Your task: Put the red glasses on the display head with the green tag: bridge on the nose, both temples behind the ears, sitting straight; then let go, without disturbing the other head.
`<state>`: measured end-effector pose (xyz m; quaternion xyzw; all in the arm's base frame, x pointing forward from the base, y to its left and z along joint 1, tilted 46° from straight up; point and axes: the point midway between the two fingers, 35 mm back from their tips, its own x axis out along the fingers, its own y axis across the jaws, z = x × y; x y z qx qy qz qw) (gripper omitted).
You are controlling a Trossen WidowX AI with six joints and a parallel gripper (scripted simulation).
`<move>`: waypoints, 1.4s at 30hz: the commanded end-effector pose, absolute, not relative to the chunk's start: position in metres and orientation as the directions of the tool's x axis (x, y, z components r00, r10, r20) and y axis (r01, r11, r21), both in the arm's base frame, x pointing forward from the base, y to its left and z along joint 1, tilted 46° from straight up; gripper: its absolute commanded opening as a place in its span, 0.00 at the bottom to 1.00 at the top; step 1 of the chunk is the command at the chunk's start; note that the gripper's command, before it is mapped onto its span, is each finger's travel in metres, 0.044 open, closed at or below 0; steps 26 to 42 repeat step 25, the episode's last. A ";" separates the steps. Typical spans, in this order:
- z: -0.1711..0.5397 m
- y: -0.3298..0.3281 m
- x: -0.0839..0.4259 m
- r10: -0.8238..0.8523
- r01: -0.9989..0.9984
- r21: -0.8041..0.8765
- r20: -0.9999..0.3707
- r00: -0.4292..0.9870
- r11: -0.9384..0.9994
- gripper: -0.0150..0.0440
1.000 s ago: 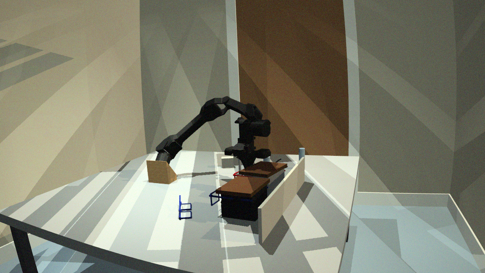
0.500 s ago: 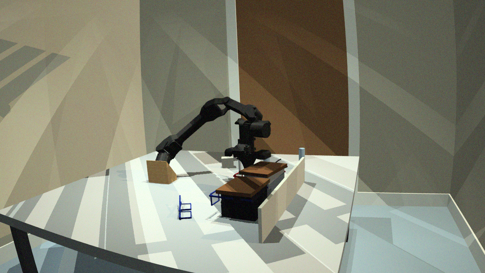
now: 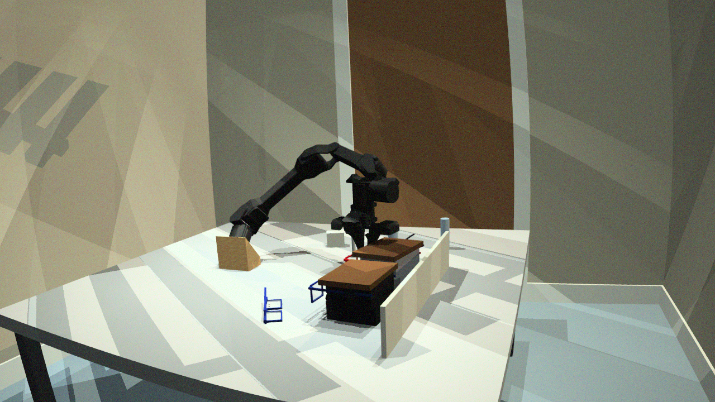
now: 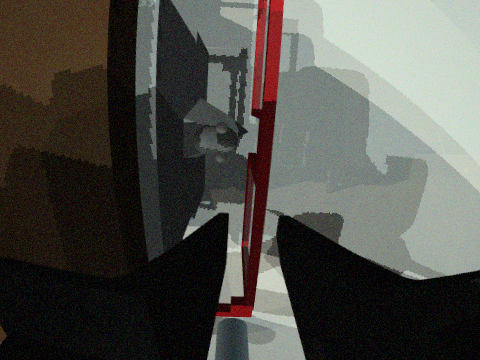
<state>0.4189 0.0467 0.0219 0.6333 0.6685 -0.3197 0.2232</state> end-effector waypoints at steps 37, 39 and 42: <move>0.063 0.013 0.367 0.704 0.989 -0.146 -0.703 -0.098 -0.009 0.44; 0.063 0.013 0.367 0.704 0.989 -0.146 -0.703 -0.098 -0.009 0.44; 0.063 0.013 0.367 0.704 0.989 -0.146 -0.703 -0.098 -0.009 0.44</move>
